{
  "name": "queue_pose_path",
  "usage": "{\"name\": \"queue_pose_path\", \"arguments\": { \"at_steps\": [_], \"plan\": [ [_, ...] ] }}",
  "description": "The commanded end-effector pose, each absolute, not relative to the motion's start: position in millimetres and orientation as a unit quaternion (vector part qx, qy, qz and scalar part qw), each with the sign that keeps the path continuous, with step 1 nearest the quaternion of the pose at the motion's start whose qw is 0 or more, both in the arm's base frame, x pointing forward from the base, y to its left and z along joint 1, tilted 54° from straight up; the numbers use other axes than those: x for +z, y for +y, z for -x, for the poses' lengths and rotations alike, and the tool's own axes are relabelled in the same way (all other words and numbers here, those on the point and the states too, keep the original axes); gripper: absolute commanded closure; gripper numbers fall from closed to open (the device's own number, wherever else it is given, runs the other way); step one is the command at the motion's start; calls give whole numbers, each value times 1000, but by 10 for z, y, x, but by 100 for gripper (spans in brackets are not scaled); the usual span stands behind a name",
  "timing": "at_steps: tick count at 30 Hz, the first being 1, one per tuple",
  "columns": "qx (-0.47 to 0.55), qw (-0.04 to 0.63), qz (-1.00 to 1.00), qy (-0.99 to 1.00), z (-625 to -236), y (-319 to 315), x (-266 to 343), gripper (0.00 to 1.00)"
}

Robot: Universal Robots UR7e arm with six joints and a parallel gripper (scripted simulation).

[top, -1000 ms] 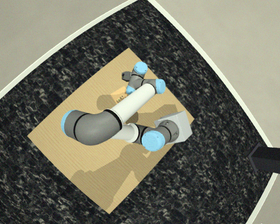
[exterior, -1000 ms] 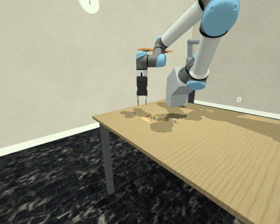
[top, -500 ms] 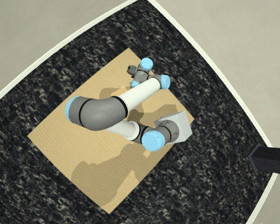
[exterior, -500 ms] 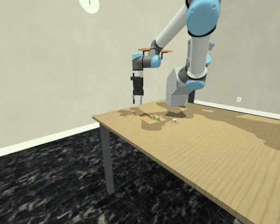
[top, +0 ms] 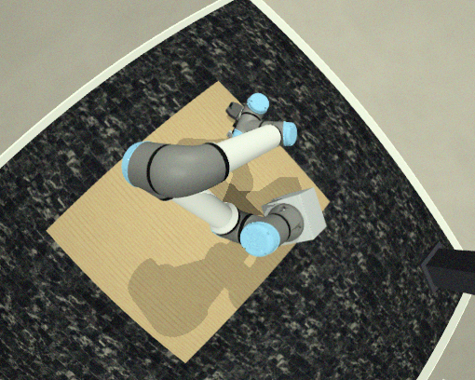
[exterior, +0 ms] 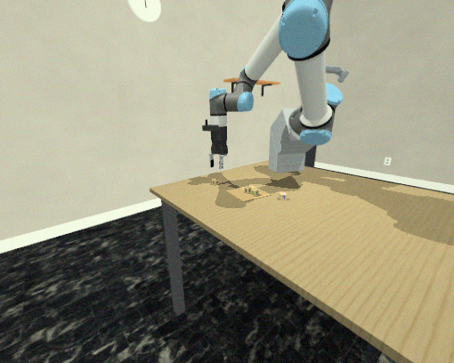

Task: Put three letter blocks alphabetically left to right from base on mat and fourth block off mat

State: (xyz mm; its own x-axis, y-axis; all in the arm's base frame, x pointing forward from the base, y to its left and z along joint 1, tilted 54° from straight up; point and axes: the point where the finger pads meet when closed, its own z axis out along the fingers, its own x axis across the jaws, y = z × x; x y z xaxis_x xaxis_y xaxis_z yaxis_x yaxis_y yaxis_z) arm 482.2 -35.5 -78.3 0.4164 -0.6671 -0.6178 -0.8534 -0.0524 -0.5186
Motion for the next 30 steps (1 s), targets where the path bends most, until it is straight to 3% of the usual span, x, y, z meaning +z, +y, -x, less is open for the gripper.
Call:
{"name": "queue_pose_path", "arguments": {
  "at_steps": [1,30],
  "plan": [
    [122,434,695,560,-4841,-452,-902,0],
    [128,433,688,567,-4836,-457,-937,0]
  ]
}}
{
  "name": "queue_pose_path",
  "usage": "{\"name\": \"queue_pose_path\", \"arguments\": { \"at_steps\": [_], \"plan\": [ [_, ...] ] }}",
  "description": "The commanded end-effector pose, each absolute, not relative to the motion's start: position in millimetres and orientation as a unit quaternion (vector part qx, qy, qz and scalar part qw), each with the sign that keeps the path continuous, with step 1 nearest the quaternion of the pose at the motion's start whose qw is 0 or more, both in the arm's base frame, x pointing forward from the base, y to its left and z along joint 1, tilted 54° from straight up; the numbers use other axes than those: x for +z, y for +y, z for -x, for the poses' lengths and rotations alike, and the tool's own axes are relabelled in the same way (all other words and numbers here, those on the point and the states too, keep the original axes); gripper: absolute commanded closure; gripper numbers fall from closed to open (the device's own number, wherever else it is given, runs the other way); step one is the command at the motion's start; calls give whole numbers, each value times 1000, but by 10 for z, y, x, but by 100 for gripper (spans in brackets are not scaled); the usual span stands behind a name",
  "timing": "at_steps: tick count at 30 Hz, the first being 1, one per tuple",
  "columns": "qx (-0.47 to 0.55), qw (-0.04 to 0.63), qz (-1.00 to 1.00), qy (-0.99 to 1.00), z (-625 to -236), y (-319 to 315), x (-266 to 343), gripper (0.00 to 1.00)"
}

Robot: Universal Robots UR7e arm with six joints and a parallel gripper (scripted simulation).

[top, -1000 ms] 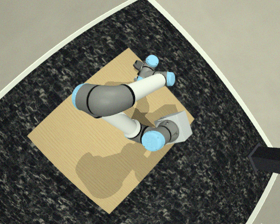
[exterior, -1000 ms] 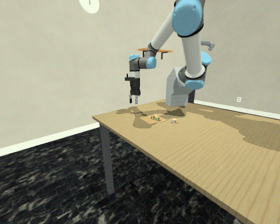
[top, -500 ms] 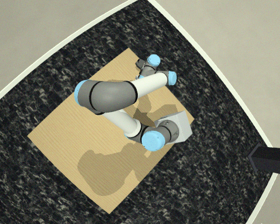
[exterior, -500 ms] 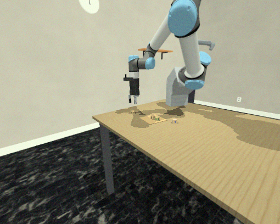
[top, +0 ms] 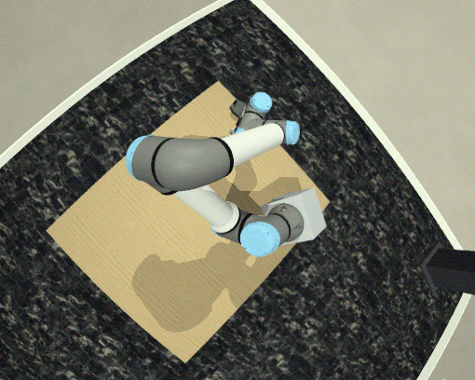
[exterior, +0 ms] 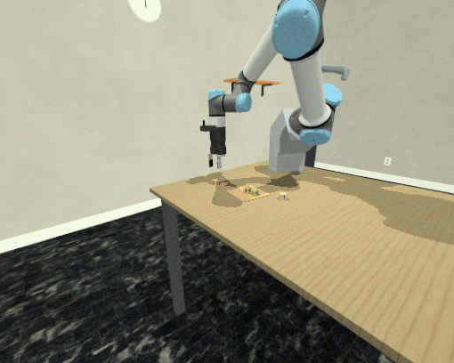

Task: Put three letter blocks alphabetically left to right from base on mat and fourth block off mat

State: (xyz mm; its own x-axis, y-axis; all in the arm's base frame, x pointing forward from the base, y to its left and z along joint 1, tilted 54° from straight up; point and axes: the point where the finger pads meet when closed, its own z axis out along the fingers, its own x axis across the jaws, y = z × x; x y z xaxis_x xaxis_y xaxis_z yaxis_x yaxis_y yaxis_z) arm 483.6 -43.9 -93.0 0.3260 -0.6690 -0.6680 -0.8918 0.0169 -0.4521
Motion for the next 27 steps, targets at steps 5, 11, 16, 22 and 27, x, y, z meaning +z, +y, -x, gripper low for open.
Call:
{"name": "queue_pose_path", "arguments": {
  "at_steps": [5,11,16,22,27],
  "plan": [
    [128,433,688,567,-4836,-457,-937,0],
    [128,433,688,567,-4836,-457,-937,0],
    [128,433,688,567,-4836,-455,-939,0],
    [129,434,688,567,-4838,-441,-947,0],
    [129,434,689,567,-4846,-408,-963,0]
  ]
}}
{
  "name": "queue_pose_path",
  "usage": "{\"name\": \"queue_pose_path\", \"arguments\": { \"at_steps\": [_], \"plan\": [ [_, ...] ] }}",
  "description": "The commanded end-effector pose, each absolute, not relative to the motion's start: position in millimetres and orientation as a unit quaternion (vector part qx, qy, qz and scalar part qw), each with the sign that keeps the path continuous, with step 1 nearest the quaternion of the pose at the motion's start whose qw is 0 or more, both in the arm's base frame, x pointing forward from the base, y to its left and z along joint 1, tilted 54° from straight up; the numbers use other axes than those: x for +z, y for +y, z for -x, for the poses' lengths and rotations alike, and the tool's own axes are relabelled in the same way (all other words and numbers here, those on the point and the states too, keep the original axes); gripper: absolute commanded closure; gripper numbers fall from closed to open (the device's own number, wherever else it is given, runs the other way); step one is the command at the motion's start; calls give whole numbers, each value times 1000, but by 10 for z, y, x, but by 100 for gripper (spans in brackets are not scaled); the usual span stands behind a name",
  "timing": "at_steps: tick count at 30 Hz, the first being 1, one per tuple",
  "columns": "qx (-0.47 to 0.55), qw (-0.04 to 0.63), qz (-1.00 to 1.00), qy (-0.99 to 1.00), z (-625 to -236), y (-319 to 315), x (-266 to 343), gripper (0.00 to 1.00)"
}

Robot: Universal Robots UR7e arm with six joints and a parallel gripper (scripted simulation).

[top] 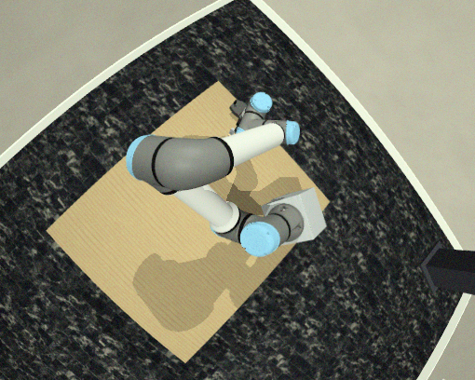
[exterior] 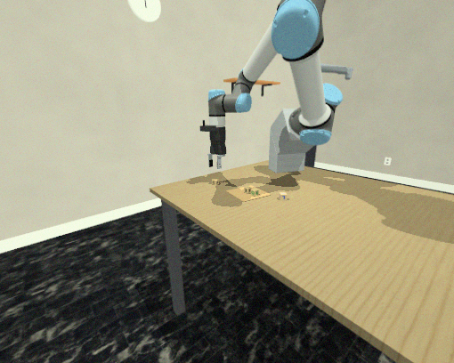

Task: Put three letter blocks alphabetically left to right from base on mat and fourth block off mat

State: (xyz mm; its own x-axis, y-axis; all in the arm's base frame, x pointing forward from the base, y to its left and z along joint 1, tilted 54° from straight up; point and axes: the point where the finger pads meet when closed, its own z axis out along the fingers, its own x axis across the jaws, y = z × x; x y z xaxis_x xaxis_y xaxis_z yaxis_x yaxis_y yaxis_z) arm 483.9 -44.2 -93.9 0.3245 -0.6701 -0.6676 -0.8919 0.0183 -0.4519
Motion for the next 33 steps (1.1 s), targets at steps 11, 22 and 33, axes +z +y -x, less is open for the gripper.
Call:
{"name": "queue_pose_path", "arguments": {
  "at_steps": [11,22,33],
  "plan": [
    [130,434,688,567,-4872,-327,-1023,0],
    [130,434,688,567,-4927,-199,-1125,0],
    [129,434,688,567,-4972,-110,-1199,0]
  ]
}}
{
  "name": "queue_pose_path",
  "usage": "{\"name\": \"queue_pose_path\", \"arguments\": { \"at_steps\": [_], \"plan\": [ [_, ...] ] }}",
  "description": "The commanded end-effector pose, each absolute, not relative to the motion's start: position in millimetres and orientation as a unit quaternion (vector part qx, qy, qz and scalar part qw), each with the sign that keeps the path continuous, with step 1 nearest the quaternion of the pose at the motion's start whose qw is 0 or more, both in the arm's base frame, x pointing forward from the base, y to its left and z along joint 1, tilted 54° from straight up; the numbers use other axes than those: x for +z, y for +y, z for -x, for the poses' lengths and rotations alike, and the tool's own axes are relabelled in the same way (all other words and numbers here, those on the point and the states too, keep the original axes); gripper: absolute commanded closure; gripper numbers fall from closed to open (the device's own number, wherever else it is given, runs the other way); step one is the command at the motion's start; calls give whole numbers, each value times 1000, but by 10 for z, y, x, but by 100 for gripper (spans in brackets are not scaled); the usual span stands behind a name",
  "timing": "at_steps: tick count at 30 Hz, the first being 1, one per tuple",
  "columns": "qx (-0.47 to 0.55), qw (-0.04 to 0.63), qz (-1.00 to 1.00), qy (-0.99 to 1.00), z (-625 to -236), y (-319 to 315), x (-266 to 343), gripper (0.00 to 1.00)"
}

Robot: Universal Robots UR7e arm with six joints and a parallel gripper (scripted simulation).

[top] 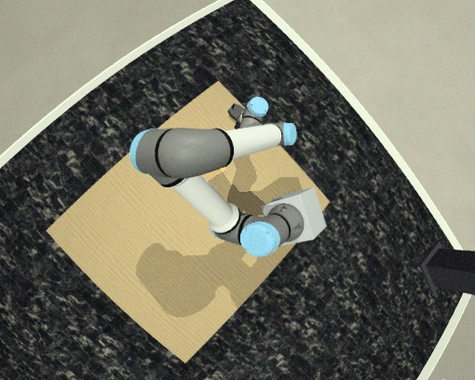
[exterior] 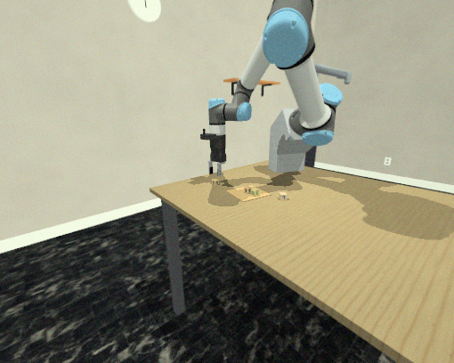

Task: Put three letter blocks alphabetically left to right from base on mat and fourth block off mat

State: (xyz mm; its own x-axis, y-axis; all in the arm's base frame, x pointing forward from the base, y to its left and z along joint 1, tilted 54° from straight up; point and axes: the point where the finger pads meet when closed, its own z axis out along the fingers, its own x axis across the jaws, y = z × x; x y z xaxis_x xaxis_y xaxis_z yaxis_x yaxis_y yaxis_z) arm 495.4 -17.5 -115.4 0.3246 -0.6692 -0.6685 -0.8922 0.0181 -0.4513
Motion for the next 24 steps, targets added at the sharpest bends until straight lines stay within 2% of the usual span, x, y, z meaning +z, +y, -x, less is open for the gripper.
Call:
{"name": "queue_pose_path", "arguments": {
  "at_steps": [1,24],
  "plan": [
    [129,434,688,567,-4976,-102,-1205,0],
    [129,433,689,567,-5002,-58,-1245,0]
  ]
}}
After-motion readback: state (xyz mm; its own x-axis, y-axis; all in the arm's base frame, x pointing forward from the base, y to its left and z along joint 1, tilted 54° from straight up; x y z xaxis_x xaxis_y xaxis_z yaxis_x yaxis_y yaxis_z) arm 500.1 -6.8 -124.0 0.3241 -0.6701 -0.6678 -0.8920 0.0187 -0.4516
